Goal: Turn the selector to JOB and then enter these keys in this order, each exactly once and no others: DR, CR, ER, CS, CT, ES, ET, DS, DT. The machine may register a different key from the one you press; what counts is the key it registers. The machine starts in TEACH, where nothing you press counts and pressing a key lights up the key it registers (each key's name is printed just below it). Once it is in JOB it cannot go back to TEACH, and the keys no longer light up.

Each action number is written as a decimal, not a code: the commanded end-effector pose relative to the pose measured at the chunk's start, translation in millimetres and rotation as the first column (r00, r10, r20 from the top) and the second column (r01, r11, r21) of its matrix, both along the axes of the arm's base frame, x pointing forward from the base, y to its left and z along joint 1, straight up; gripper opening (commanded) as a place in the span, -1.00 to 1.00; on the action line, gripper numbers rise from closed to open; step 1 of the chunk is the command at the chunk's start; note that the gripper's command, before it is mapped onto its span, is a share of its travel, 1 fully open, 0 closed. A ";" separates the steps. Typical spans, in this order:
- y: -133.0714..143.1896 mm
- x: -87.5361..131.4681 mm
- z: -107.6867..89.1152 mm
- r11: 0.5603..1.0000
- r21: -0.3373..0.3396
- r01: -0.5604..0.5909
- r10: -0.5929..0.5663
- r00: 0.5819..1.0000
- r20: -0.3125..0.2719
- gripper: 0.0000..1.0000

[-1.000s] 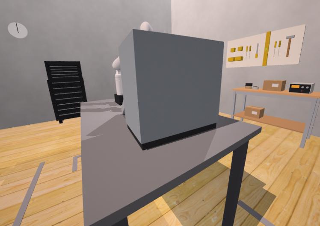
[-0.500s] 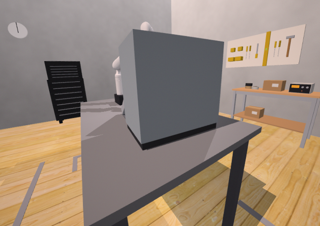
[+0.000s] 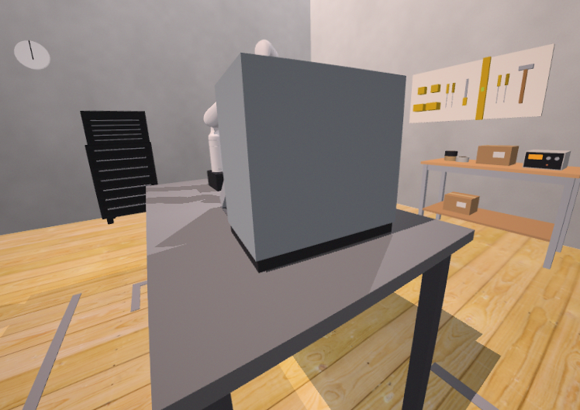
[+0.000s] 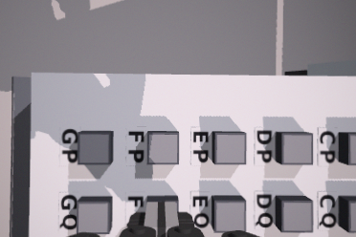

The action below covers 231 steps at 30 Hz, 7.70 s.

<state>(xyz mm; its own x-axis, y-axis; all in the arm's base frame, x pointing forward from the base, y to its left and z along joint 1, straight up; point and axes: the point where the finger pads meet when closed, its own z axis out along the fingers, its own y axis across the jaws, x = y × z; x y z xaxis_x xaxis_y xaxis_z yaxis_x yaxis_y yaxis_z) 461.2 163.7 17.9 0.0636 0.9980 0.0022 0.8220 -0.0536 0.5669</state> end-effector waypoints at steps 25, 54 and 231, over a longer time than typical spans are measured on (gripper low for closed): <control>-0.1 4.9 -5.9 1.000 0.001 0.000 0.000 1.000 0.001 -0.80; -0.1 5.8 -7.1 1.000 0.001 0.000 0.000 1.000 0.001 -0.80; -37.7 58.5 32.8 1.000 0.001 0.000 0.000 1.000 0.001 -0.80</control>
<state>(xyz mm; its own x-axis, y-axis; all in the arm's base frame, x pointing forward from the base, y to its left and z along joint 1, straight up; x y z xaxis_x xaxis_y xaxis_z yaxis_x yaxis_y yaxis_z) 519.0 125.9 50.3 0.0637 0.9980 0.0023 0.8222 -0.0537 0.5667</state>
